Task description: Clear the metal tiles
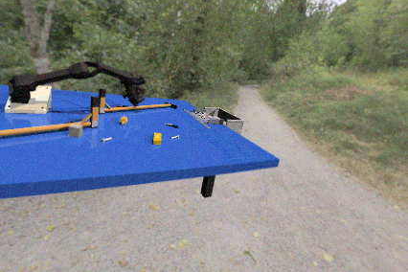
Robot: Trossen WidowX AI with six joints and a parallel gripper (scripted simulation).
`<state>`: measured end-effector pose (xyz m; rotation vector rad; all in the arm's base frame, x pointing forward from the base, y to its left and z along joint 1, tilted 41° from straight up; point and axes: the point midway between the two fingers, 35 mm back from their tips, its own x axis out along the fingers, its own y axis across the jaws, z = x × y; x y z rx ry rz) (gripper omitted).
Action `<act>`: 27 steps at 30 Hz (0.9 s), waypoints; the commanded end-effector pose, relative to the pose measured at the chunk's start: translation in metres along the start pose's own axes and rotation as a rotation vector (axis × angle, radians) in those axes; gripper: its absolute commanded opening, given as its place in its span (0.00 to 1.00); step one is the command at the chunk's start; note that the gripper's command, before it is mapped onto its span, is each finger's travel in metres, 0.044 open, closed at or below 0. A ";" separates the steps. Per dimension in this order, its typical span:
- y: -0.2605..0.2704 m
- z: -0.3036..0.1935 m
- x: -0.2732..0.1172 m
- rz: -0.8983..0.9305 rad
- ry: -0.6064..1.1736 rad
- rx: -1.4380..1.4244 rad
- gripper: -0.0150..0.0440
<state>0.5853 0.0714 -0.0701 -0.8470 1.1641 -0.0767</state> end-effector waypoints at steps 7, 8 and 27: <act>0.001 0.012 -0.026 -0.007 -0.020 0.013 0.25; 0.001 0.012 -0.026 -0.007 -0.020 0.013 0.25; 0.036 0.005 -0.127 -0.050 0.028 0.145 0.25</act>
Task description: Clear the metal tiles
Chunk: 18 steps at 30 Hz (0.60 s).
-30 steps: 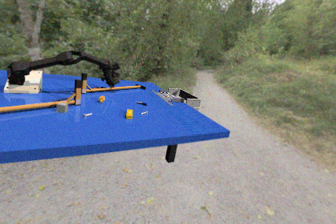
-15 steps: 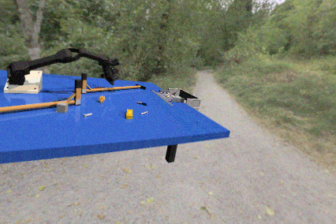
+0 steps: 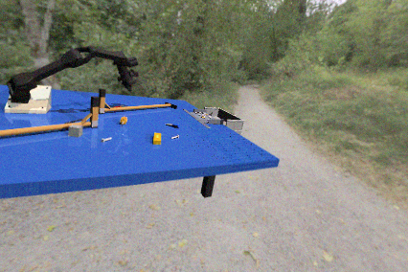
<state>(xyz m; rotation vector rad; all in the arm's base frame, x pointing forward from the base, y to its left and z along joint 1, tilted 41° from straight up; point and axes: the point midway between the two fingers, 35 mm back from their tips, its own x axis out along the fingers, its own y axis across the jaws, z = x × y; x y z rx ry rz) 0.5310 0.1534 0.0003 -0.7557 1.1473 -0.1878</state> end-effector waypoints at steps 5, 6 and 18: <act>0.003 -0.006 -0.010 -0.014 0.011 0.017 0.25; 0.003 -0.006 -0.009 -0.014 0.011 0.017 0.25; 0.003 -0.013 0.017 -0.014 0.011 0.018 0.25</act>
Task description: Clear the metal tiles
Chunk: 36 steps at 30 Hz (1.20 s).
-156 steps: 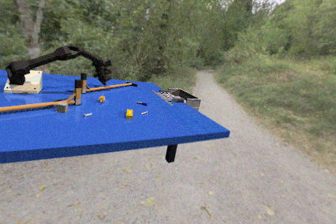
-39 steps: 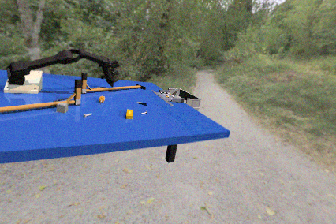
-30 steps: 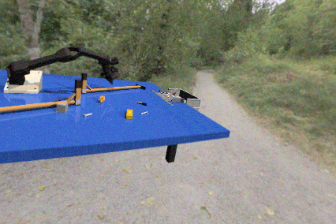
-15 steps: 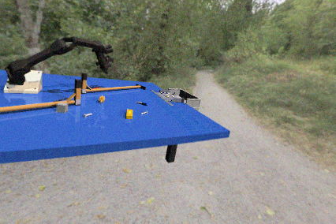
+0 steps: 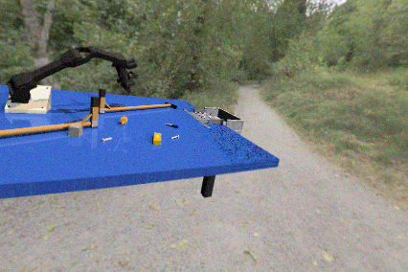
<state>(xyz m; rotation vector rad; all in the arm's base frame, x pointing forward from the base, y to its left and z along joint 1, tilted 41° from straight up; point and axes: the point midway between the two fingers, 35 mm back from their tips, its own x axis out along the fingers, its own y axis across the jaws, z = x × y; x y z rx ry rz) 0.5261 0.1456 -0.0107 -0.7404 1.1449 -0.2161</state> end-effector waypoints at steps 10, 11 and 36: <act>0.001 -0.011 0.027 -0.001 0.004 -0.008 0.25; 0.001 -0.012 0.029 -0.001 0.004 -0.008 0.25; -0.001 -0.039 0.077 -0.005 0.004 -0.009 0.25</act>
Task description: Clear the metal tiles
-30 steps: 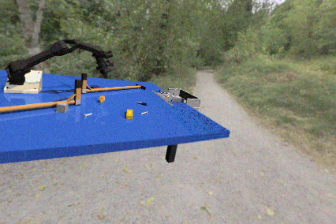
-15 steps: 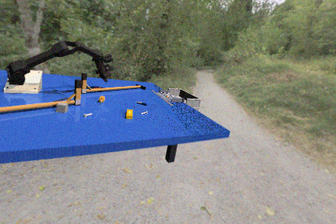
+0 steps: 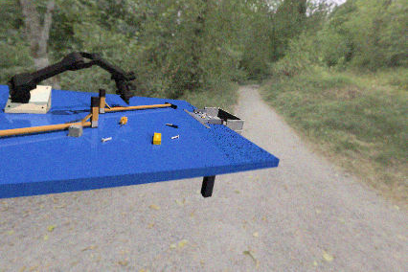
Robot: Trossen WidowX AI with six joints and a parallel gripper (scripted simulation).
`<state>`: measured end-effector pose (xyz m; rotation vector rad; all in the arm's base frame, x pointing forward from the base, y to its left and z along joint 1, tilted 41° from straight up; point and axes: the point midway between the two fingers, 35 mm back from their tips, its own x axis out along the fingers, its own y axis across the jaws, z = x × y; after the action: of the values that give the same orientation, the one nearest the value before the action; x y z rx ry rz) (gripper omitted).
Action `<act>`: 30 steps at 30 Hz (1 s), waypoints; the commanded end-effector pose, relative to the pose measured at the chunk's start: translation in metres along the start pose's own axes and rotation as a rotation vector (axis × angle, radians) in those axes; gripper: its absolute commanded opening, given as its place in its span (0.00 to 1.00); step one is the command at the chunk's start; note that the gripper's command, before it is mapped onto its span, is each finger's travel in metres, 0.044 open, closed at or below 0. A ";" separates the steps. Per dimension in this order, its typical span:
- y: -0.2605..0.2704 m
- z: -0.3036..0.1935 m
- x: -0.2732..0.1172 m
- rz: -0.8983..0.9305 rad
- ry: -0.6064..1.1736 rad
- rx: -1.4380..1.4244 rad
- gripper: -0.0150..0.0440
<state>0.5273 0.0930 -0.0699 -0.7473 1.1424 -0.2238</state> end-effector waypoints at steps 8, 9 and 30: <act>0.000 -0.011 0.014 0.004 0.003 -0.008 0.25; -0.001 -0.011 0.014 0.004 0.003 -0.008 0.25; -0.020 -0.005 0.017 0.004 0.004 -0.008 0.25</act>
<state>0.5309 0.0681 -0.0742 -0.7532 1.1529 -0.2234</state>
